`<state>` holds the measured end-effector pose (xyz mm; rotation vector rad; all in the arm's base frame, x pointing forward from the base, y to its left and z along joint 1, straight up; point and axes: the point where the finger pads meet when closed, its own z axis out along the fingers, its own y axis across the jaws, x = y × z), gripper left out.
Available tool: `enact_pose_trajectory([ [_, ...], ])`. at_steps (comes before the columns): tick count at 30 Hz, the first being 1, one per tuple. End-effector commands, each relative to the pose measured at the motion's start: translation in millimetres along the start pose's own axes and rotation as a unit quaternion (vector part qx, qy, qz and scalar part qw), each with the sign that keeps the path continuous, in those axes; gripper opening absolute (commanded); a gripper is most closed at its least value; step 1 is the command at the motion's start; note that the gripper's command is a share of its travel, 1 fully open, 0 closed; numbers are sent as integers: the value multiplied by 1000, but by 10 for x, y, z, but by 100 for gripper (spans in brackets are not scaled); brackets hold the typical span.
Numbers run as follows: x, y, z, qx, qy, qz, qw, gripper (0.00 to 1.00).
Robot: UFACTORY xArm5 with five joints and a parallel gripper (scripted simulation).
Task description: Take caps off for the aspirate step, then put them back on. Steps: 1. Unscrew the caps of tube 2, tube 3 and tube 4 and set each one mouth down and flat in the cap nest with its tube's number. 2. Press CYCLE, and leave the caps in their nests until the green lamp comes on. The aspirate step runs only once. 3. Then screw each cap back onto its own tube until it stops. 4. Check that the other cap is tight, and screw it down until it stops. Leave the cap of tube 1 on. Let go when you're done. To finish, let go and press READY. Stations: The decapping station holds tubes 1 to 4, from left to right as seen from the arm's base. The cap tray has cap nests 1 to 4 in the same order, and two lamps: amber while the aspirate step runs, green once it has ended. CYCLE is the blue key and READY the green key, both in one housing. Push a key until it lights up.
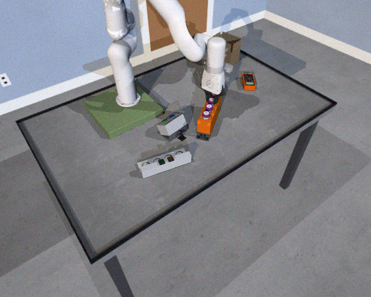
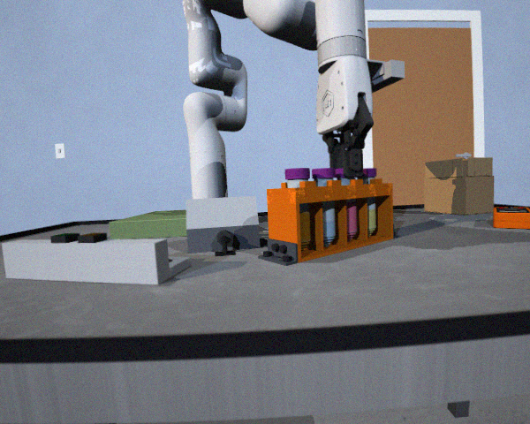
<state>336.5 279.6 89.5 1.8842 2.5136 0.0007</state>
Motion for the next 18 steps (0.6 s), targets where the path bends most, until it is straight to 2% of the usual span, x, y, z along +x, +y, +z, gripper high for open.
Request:
enact_pose_trajectory([
  [1, 5, 10, -13, -1, 1, -139, 990, 0],
  [5, 5, 10, -14, -1, 1, -223, 975, 0],
  [7, 5, 10, -14, -1, 1, -223, 975, 0],
  [18, 5, 10, -17, -2, 1, -465, 885, 0],
])
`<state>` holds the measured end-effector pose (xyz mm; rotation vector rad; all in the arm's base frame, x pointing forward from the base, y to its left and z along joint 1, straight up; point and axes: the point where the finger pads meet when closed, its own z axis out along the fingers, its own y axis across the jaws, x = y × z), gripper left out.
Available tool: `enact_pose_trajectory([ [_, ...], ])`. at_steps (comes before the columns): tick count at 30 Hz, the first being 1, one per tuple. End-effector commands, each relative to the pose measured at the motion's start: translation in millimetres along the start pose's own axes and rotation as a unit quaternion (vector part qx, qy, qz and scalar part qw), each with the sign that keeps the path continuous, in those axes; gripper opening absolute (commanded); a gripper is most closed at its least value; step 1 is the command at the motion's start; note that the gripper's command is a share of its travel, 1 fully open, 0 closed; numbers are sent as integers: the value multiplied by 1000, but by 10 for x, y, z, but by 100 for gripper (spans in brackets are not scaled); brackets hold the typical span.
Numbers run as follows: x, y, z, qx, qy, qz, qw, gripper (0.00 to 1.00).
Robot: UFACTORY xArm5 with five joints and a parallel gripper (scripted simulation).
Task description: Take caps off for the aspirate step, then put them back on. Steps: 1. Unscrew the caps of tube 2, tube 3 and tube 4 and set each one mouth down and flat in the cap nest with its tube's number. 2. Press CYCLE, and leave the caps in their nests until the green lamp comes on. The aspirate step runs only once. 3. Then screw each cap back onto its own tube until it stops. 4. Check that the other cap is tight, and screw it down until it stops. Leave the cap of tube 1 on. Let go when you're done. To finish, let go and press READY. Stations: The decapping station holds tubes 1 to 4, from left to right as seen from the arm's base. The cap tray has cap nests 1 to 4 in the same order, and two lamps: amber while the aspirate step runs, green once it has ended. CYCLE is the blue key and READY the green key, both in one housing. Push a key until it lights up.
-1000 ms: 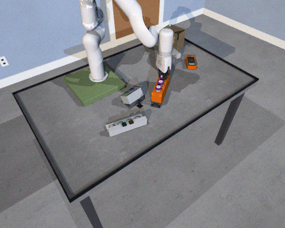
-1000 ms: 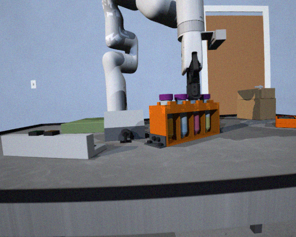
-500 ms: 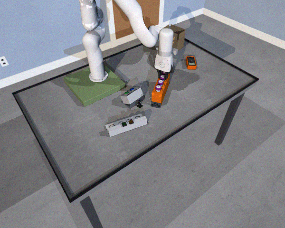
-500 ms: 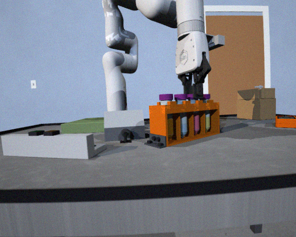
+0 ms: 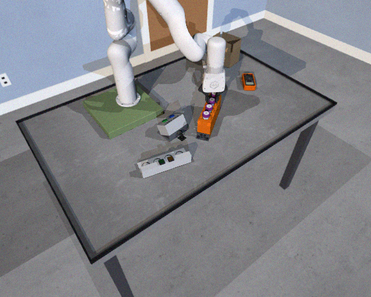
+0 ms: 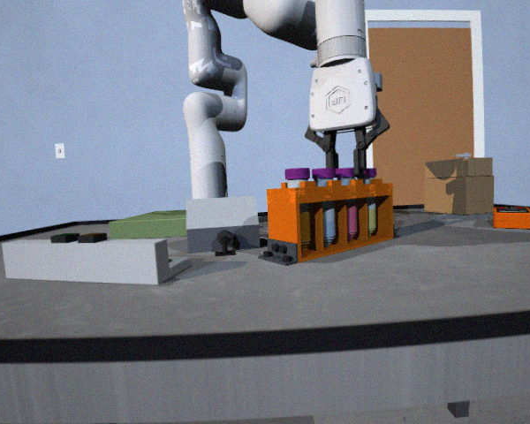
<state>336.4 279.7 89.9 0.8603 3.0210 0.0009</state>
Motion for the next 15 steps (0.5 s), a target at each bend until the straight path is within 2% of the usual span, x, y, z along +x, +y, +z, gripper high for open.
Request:
enact_pose_trajectory([
  [1, -4, 9, -13, -2, 0, -139, 990, 0],
  [4, -4, 9, -13, -2, 0, -202, 979, 0],
  [12, -4, 9, -13, -2, 0, -202, 979, 0],
  [13, -4, 9, -13, -2, 0, -202, 979, 46],
  [15, -4, 9, -13, -2, 0, -202, 979, 46],
])
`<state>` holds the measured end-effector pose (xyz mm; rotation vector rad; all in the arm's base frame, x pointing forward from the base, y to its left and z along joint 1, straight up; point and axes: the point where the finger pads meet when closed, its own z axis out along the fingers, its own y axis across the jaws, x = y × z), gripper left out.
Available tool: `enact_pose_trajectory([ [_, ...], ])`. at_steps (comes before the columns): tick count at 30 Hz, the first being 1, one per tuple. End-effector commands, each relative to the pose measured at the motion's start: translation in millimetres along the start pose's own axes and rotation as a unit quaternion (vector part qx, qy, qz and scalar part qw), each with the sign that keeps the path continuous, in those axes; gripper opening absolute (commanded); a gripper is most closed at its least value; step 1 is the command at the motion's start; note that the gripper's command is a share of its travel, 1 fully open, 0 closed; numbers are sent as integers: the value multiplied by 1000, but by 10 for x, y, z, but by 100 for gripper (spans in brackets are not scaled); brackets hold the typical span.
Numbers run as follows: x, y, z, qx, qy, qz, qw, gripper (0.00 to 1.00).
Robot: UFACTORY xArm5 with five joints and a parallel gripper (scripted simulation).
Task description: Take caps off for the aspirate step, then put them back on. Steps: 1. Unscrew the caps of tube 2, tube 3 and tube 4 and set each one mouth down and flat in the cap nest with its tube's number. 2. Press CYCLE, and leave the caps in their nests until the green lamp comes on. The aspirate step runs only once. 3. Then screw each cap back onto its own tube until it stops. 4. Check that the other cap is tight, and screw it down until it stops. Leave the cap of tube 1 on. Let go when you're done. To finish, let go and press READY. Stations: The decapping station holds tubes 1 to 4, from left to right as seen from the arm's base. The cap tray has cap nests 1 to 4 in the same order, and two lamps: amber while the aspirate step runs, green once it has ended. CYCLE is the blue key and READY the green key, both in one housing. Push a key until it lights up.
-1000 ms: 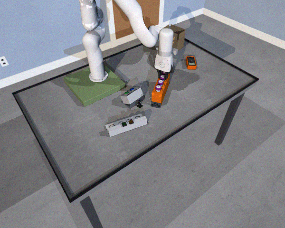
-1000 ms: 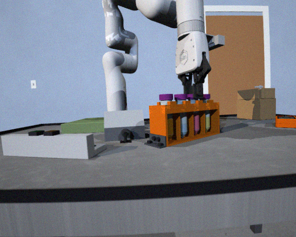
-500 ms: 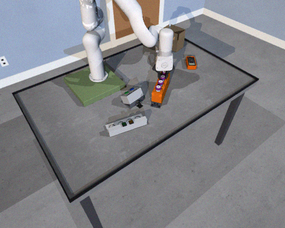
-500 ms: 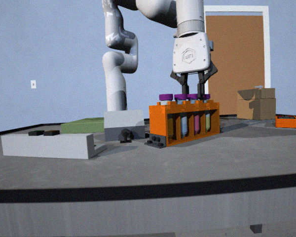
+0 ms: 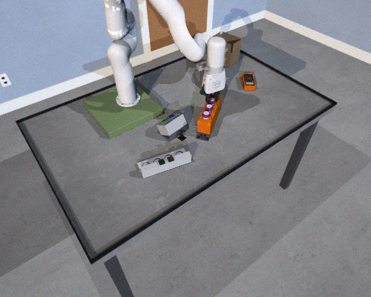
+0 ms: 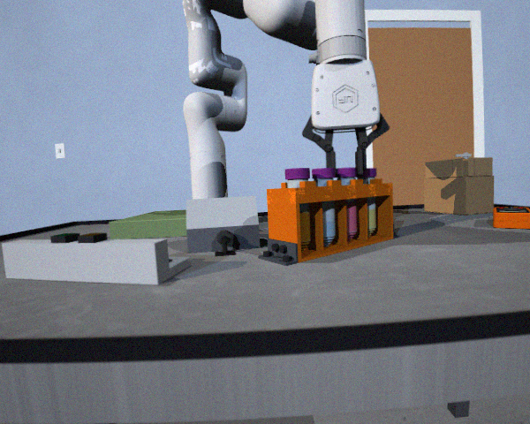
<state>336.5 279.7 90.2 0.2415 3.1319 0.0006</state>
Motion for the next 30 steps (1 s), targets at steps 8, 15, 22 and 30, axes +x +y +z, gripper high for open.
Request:
enact_pose_trajectory([
  [8, -7, 7, -11, -2, 0, -3, 1000, 46],
  [15, -7, 7, -10, -2, 0, 160, 987, 46],
  [22, -7, 7, -10, -2, 0, 303, 953, 46],
  [30, -7, 7, -10, -2, 0, 450, 893, 46],
])
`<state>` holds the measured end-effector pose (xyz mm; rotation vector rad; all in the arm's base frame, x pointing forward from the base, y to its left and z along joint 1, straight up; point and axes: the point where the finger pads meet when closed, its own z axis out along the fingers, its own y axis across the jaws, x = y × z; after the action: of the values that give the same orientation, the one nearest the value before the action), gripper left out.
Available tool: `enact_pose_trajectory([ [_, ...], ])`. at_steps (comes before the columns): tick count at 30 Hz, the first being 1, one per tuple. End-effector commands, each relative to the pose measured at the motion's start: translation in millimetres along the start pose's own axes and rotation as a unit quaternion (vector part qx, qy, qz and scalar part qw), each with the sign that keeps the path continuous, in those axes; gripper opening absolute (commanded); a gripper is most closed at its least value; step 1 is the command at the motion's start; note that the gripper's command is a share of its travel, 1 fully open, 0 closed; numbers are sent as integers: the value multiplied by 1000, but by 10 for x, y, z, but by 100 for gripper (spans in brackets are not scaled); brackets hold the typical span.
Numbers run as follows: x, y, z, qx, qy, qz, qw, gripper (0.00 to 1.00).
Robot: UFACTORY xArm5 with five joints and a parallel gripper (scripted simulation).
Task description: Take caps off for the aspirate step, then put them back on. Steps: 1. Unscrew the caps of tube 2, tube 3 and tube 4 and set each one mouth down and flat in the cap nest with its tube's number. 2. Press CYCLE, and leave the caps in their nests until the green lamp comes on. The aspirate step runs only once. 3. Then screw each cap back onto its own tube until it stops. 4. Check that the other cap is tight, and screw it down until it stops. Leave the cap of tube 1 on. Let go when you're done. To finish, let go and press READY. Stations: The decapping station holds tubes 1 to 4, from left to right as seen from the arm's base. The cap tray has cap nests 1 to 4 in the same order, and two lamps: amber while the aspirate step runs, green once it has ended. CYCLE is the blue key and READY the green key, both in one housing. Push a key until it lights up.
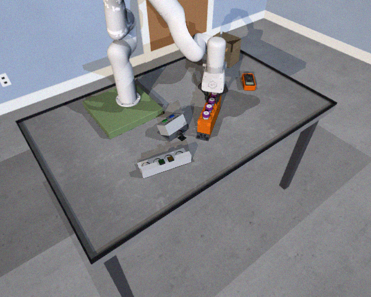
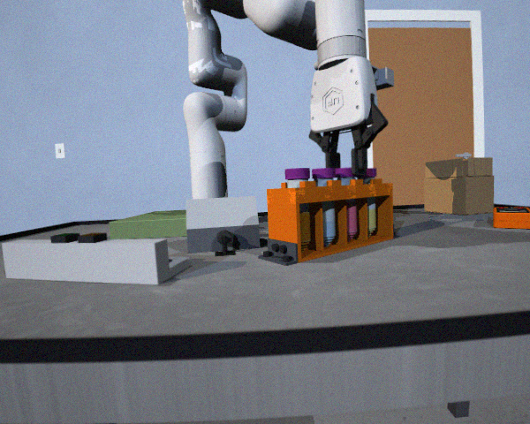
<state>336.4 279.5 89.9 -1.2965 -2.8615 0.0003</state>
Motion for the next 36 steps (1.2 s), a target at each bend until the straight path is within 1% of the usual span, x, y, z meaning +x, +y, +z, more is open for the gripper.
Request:
enact_pose_trajectory([
  [1, 0, 12, -12, -2, 1, 139, 990, 46],
  [6, 0, 12, -12, -2, 1, 244, 970, 46],
  [10, 0, 12, -12, -2, 1, 326, 945, 46],
  [12, 0, 12, -12, -2, 1, 326, 945, 46],
  [13, 0, 12, -12, -1, 1, 375, 927, 46],
  [14, 0, 12, -12, -1, 1, 402, 916, 46],
  [15, 0, 12, -12, -1, 1, 418, 909, 46],
  [23, 0, 12, -12, -1, 1, 421, 907, 46],
  [24, 0, 12, -12, -1, 1, 421, 907, 0],
  [36, 0, 12, -12, -1, 1, 421, 907, 0],
])
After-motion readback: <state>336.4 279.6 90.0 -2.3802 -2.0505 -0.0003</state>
